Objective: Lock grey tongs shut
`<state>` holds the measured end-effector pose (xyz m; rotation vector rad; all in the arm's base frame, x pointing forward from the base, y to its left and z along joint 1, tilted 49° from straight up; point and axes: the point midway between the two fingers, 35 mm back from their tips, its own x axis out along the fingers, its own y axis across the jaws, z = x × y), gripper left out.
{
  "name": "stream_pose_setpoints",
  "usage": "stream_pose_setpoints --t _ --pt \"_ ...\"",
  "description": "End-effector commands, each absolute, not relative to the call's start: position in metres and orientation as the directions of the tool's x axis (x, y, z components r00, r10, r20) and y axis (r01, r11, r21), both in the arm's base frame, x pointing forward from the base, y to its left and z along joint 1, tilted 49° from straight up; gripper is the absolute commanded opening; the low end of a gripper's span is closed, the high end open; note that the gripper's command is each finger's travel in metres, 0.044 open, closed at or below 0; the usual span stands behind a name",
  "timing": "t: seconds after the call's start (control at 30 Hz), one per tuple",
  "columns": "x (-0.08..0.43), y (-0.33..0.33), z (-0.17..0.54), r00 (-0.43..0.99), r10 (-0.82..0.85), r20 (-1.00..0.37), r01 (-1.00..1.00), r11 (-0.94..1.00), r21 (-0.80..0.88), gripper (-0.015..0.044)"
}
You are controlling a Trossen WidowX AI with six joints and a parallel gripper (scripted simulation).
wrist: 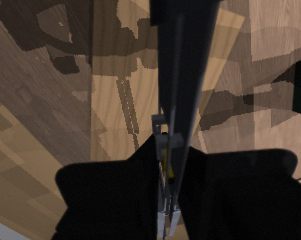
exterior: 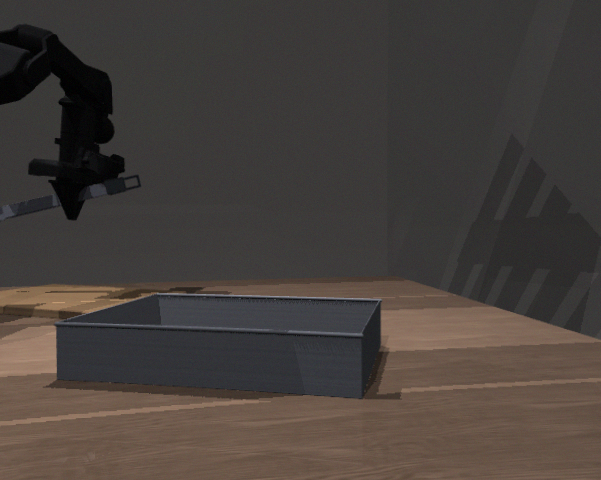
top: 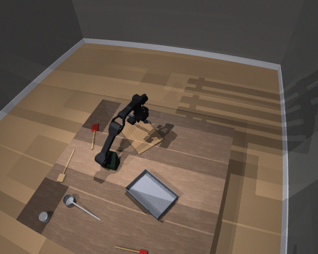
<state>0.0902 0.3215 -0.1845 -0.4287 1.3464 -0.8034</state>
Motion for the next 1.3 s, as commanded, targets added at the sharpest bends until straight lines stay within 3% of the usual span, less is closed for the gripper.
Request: stream_pose_setpoints --t 0.0,0.37,0.63,0.93,1.27 --pt "0.078 0.325 -0.190 0.006 -0.719 -0.695 0.313 0.661 -0.682 -0.0150" --pt "0.079 0.323 -0.191 -0.037 -0.717 -0.696 0.311 0.654 -0.690 -0.0150" --pt "0.083 0.312 -0.196 -0.337 -0.642 -0.689 0.288 0.626 -0.725 -0.0150" --pt "0.092 0.310 -0.194 -0.651 -0.424 -0.629 0.281 0.636 -0.719 -0.0150" --pt "0.109 0.316 -0.185 -0.839 -0.122 -0.530 0.325 0.669 -0.669 -0.0150"
